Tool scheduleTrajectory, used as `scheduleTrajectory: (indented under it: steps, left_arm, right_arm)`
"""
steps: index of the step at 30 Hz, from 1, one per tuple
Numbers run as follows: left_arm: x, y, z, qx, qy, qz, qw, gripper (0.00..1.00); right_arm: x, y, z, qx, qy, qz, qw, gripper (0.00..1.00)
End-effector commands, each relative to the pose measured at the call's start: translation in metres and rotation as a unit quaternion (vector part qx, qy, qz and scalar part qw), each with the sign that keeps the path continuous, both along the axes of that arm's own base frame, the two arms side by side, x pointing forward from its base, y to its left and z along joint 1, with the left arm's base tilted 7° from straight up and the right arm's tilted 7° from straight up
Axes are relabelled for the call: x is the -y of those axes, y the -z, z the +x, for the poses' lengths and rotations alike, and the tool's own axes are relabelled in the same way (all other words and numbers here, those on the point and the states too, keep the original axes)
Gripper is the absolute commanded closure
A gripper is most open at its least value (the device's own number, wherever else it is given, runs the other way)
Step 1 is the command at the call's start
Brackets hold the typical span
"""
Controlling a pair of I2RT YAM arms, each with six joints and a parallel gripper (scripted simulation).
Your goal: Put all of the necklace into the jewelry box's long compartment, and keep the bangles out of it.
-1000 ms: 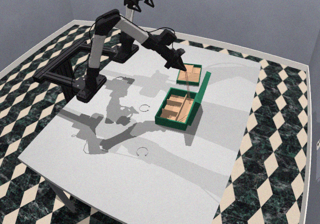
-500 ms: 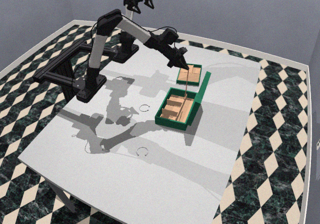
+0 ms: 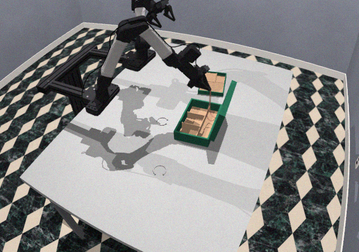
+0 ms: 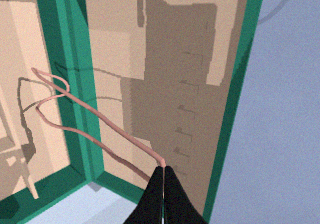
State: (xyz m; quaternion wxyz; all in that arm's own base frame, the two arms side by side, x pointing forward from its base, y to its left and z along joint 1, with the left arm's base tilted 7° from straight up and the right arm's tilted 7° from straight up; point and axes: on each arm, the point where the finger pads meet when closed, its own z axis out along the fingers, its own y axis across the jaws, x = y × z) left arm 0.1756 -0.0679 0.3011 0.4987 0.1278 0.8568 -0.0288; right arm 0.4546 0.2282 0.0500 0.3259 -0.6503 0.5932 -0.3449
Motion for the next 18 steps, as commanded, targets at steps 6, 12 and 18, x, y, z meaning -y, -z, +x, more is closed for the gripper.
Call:
scheduleTrajectory:
  steps: [6,12,18]
  left_arm:
    - [0.003,0.007,0.005,0.008,0.013,-0.016,1.000,0.00]
    - [0.002,0.006,0.005,0.008,0.010,-0.016,1.000,0.00]
    - [0.001,0.006,0.005,0.008,0.009,-0.016,1.000,0.00]
  right_arm:
    - [-0.002,-0.001,0.013,0.015,0.003,0.007,1.000,1.00]
    - [-0.004,-0.013,0.017,0.028,0.003,0.017,0.999,1.00]
    - [-0.004,-0.013,0.016,0.028,0.003,0.017,0.999,1.00]
